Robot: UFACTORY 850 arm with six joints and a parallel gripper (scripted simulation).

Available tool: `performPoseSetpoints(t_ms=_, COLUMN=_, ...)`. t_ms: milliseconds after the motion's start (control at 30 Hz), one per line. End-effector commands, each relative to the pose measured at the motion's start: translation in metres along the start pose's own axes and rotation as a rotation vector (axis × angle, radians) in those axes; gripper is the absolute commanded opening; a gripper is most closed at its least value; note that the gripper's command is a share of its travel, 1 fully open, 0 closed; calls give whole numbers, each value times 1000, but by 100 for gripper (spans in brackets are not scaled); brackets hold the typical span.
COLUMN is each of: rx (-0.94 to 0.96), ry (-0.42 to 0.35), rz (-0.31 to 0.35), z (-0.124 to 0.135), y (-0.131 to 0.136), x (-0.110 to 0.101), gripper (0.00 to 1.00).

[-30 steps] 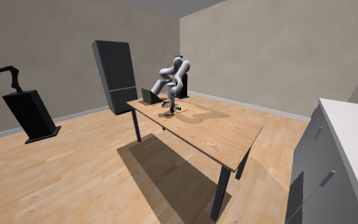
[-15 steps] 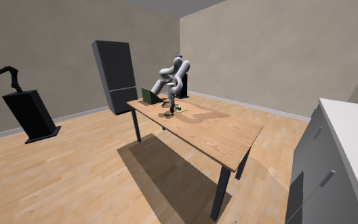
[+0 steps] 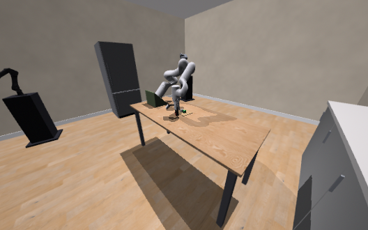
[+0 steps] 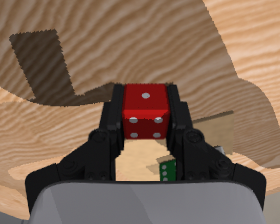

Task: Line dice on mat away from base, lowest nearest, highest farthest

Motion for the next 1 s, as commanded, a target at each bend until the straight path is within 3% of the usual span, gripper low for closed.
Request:
performPoseSetpoints(t_ms=0, rx=-1, ry=0, rz=-2, z=0, y=-1, x=-1, gripper=27)
performPoseSetpoints(t_ms=200, rx=-1, ry=0, rz=-2, z=0, y=-1, x=-11, gripper=27)
performPoseSetpoints(t_ms=500, rx=-1, ry=0, rz=-2, z=0, y=-1, x=-73, gripper=27)
performPoseSetpoints(t_ms=567, rx=-1, ry=0, rz=-2, z=0, y=-1, x=-73, gripper=27)
performPoseSetpoints(t_ms=700, rx=-1, ry=0, rz=-2, z=0, y=-1, x=-94, gripper=27)
performPoseSetpoints(t_ms=967, rx=-1, ry=0, rz=-2, z=0, y=-1, x=-101, gripper=27)
Point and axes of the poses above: the point where the finger pads meet when closed, its own x axis out along the fingers, its own y axis across the jaws, z = x × y, the point moved 5 cm from there along -x, back along the fingers, and after that the axes turned 9 degrees about -x, right-handed, at the moved point
